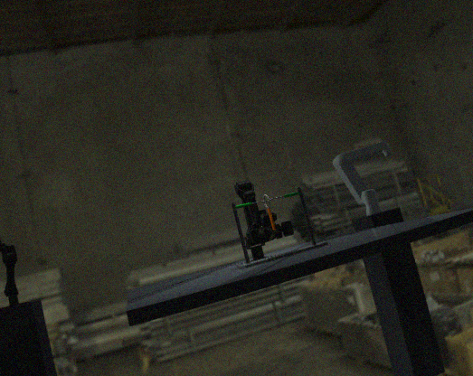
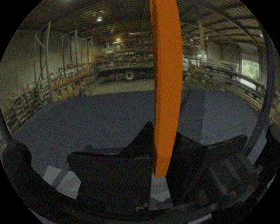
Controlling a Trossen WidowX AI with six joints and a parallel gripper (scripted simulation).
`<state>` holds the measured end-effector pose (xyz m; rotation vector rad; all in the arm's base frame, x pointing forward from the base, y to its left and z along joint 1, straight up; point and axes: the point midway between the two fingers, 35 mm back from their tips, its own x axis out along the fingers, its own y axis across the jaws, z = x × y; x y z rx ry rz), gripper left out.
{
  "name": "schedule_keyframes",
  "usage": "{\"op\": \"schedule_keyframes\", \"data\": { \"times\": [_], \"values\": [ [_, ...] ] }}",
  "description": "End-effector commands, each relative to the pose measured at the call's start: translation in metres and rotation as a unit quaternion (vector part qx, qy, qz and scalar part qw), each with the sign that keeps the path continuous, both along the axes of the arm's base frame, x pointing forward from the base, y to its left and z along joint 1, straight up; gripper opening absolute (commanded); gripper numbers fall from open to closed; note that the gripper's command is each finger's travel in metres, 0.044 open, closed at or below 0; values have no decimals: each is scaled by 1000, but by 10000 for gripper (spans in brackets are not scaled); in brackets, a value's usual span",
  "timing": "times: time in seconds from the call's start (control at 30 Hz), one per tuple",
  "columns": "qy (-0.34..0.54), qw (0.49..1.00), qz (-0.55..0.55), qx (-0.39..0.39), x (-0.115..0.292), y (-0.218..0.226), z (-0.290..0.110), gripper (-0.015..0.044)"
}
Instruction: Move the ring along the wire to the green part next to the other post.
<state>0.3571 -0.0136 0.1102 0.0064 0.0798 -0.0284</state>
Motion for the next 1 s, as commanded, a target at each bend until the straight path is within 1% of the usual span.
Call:
{"op": "schedule_keyframes", "data": {
  "times": [0.0, 0.17, 0.47, 0.7, 0.97],
  "values": [
    [8, 999, 31, 14, -3, 7, 2, -150],
    [33, 995, 84, 34, -11, 18, 3, -150],
    [37, 985, 160, 58, -18, 34, 5, -150],
    [35, 982, 179, 54, -21, 40, 6, -150],
    [32, 985, 168, 32, -22, 41, 7, -150]
  ]
}}
